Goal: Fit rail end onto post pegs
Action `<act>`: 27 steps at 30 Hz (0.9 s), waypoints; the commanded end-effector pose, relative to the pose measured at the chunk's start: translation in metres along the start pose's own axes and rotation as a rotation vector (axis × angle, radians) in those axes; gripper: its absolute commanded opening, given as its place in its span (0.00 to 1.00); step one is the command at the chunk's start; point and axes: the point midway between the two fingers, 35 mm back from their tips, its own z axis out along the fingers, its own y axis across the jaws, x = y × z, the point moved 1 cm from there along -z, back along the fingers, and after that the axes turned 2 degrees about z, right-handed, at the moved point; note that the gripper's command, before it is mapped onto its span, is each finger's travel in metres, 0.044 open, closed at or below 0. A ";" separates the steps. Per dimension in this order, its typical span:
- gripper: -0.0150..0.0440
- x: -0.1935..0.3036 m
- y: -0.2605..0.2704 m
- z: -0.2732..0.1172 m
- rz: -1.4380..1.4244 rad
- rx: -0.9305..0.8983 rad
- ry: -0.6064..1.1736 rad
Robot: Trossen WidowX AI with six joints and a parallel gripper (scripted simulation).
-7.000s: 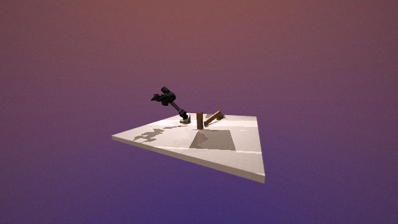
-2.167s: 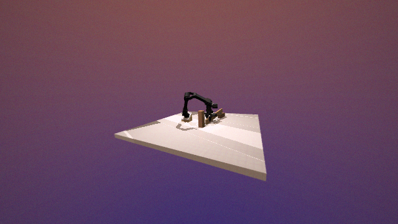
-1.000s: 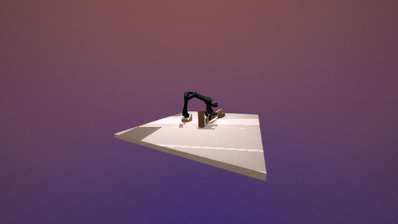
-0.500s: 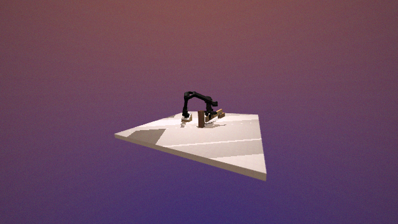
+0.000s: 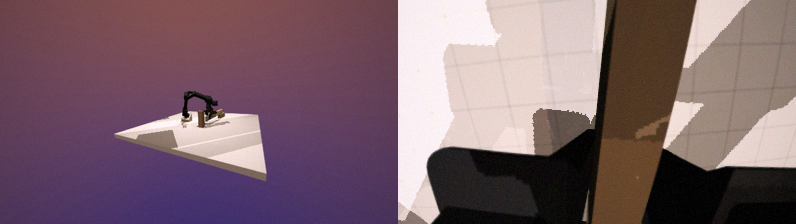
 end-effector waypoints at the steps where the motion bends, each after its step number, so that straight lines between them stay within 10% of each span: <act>1: 0.25 -0.002 0.000 -0.005 0.001 0.002 -0.014; 27: 0.25 -0.002 0.000 -0.018 0.001 0.002 -0.015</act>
